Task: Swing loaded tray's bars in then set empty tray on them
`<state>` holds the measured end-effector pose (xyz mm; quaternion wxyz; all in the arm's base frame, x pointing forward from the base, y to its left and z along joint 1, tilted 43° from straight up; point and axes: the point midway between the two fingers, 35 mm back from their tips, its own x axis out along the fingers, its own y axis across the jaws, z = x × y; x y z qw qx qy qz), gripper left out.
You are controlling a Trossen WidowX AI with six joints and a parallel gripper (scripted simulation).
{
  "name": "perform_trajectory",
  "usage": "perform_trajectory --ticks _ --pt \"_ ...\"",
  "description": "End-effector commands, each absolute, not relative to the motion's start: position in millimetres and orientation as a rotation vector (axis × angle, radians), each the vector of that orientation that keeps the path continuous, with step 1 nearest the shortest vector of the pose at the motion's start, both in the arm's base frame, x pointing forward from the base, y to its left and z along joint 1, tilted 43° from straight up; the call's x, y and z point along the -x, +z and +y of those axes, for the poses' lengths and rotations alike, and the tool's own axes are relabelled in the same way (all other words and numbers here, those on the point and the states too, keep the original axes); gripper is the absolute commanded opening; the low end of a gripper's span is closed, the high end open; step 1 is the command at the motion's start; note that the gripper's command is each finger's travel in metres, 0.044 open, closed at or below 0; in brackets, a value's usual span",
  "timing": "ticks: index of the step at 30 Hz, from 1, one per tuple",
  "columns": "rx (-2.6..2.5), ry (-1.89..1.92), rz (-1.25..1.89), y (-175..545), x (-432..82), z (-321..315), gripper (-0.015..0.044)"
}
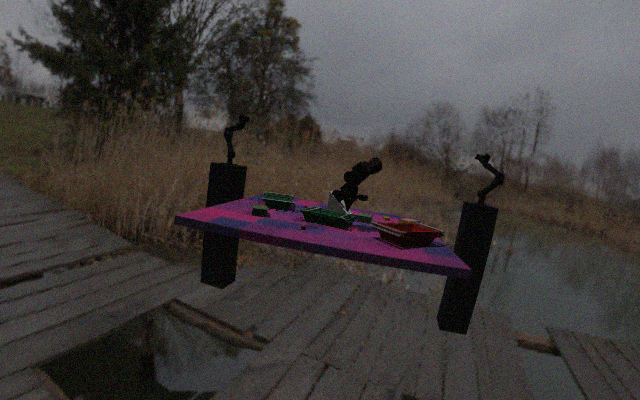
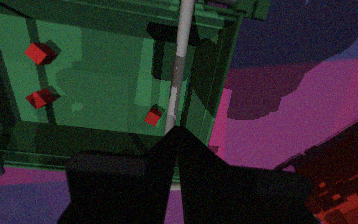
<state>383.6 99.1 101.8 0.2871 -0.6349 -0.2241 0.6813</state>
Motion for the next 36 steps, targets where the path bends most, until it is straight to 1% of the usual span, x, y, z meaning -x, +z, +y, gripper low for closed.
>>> perform_trajectory --ticks 1,32,36 --pt "1.696 1.82 -0.599 101.8 -383.5 99.2 0.0" --pt "1.696 1.82 -0.599 101.8 -383.5 99.2 0.0" --pt "1.696 1.82 -0.599 101.8 -383.5 99.2 0.0105"
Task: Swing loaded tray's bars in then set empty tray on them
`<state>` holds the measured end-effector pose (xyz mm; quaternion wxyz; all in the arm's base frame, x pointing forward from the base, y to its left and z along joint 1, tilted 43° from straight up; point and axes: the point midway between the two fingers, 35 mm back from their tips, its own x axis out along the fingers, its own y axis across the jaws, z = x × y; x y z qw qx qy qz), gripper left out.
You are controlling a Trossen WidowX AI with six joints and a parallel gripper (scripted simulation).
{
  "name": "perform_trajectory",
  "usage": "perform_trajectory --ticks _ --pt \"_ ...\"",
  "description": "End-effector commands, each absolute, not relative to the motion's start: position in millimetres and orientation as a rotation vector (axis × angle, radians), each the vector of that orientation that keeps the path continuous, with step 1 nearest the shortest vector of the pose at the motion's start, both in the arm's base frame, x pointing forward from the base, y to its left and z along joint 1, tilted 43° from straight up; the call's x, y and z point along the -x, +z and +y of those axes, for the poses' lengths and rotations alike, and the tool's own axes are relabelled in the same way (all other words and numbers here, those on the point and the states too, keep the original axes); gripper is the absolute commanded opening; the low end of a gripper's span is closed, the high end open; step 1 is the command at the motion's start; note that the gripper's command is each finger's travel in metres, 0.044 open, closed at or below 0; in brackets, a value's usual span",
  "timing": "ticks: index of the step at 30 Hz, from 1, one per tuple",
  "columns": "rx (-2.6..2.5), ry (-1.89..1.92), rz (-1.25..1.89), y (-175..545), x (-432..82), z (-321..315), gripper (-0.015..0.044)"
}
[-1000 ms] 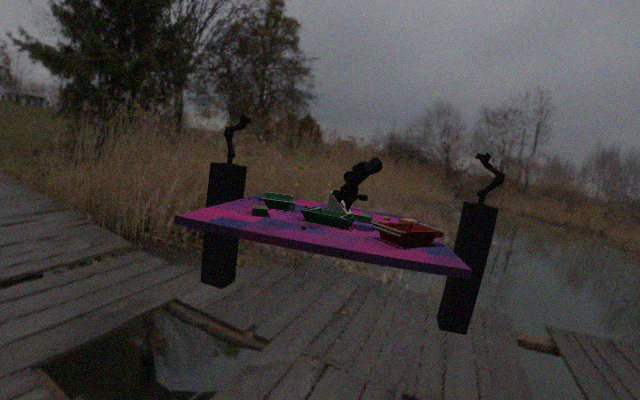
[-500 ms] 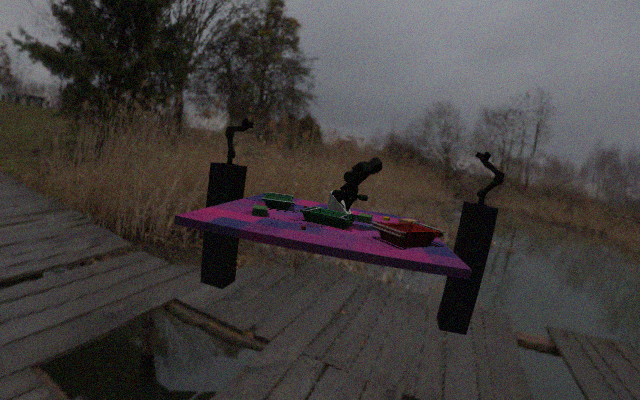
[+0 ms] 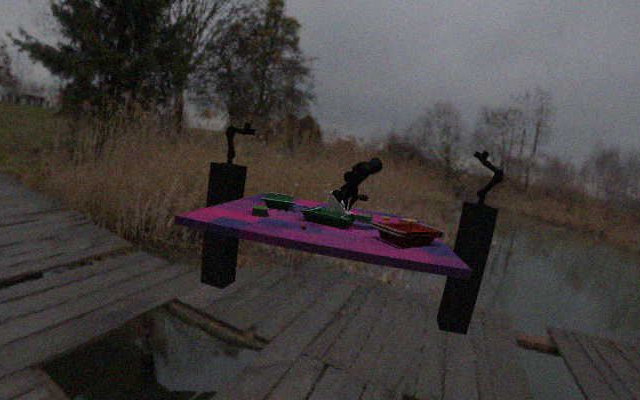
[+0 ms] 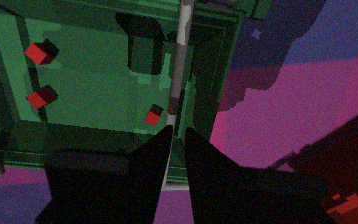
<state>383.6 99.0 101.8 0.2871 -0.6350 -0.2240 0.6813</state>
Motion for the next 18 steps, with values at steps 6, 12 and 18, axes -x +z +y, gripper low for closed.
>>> perform_trajectory --ticks 6,12,18 --pt "1.728 1.807 -0.594 118.5 -384.5 85.7 0.0263" --pt "1.507 1.792 -0.175 61.0 -387.6 23.3 0.042" --pt "1.219 1.677 0.303 5.2 -367.6 -64.9 0.044"
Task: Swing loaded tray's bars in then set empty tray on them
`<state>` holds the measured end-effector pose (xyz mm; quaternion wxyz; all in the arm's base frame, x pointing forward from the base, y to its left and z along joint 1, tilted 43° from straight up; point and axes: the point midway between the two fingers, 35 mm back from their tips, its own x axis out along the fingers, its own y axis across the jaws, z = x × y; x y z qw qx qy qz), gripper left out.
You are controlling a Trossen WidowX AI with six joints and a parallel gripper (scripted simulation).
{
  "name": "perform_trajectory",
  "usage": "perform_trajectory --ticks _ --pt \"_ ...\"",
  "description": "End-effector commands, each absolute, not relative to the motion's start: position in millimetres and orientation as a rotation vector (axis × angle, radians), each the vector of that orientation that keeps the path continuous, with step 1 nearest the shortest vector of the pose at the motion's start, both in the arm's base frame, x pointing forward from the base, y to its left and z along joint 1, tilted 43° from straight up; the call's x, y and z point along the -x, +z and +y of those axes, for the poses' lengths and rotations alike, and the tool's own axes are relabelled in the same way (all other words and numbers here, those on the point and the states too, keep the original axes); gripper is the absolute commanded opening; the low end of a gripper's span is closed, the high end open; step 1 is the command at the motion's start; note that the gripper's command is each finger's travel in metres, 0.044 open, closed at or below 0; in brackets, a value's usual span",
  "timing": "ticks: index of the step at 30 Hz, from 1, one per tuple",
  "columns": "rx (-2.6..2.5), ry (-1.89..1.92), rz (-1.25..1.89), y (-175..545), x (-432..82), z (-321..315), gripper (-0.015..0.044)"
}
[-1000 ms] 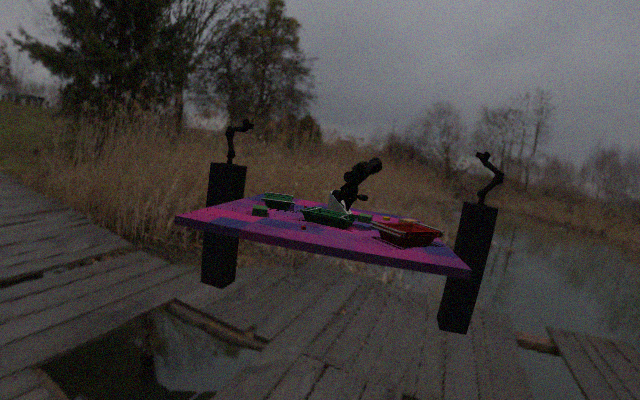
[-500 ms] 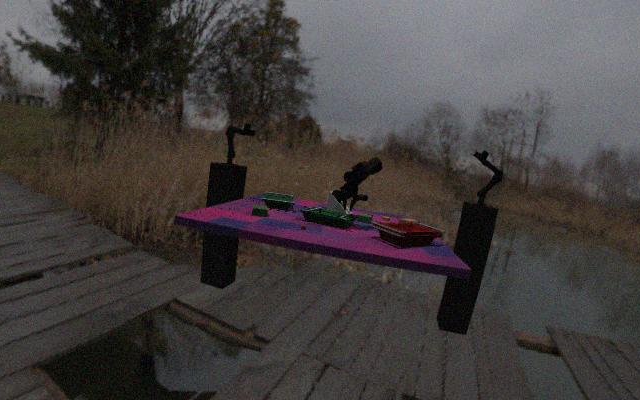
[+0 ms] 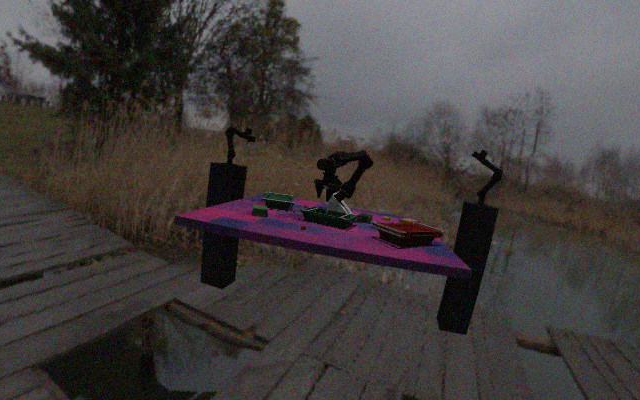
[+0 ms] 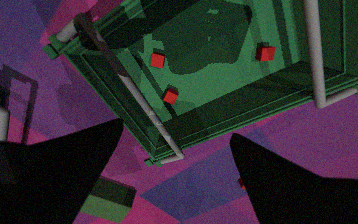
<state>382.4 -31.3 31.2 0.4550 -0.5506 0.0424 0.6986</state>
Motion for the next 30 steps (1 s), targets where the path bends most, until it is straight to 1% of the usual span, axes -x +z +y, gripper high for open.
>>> perform_trajectory --ticks 1,5,9,16,22,24,30 --pt "1.173 1.654 0.374 -3.2 -362.0 -77.6 0.044" --pt "1.023 1.575 0.565 -27.3 -342.1 -113.2 0.044" --pt "0.773 1.442 0.794 -60.2 -305.3 -156.3 0.044" --pt "0.228 1.131 1.155 -120.2 -210.3 -211.7 0.044" --pt "-0.218 0.863 1.368 -164.1 -119.8 -227.9 0.044" --pt "-0.266 0.835 1.386 -168.3 -110.3 -227.5 0.044" --pt "-0.266 0.835 1.386 -170.9 -110.5 -225.7 0.044"
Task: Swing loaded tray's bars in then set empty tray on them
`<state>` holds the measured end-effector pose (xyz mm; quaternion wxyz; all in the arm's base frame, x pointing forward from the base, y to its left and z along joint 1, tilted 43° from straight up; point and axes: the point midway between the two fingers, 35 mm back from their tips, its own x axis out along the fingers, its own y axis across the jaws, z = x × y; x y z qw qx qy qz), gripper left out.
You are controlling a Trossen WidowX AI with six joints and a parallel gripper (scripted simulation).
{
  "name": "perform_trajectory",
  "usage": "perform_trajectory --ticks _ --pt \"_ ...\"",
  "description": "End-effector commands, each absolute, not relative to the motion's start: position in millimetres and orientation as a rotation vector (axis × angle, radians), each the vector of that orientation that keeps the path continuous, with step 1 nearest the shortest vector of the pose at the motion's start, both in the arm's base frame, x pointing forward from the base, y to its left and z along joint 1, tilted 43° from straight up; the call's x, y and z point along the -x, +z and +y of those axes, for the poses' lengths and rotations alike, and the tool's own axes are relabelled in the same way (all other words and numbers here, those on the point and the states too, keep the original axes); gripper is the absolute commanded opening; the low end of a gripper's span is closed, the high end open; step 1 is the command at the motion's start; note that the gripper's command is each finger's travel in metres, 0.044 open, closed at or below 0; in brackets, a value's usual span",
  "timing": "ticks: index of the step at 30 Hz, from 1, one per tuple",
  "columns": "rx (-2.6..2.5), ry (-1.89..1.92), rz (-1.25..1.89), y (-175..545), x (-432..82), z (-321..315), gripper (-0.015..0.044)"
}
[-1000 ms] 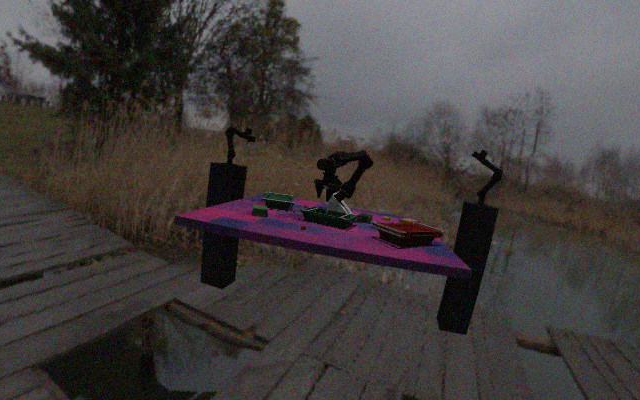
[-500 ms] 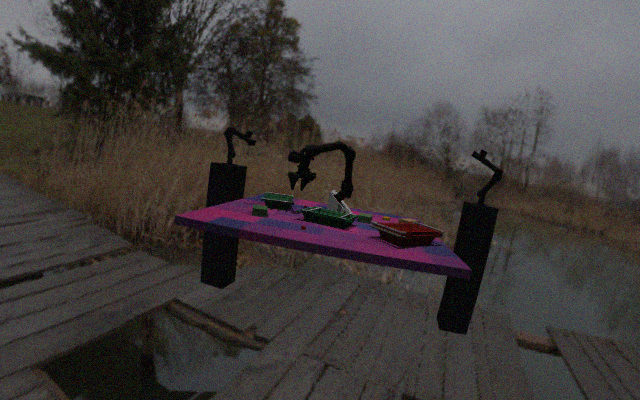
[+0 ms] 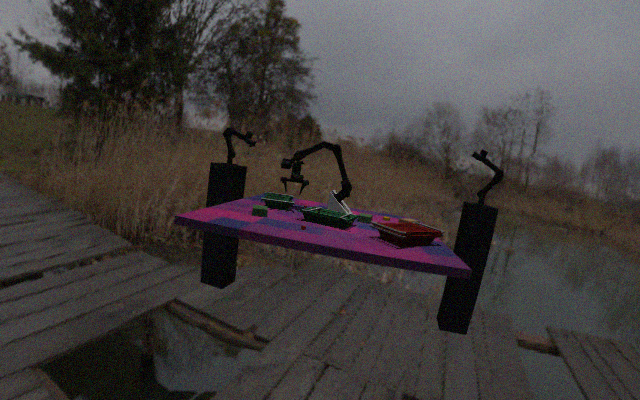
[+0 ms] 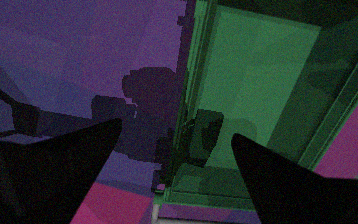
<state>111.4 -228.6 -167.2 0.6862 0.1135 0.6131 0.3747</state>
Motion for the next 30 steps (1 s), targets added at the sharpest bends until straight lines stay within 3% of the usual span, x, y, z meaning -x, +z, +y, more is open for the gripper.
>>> perform_trajectory --ticks 1,19,30 --pt "-0.266 0.835 1.386 -173.7 -110.7 -223.8 0.044" --pt "-0.265 0.837 1.385 -231.9 -110.4 -173.2 0.044" --pt "-0.265 0.837 1.385 -231.9 -110.4 -173.2 0.0279"
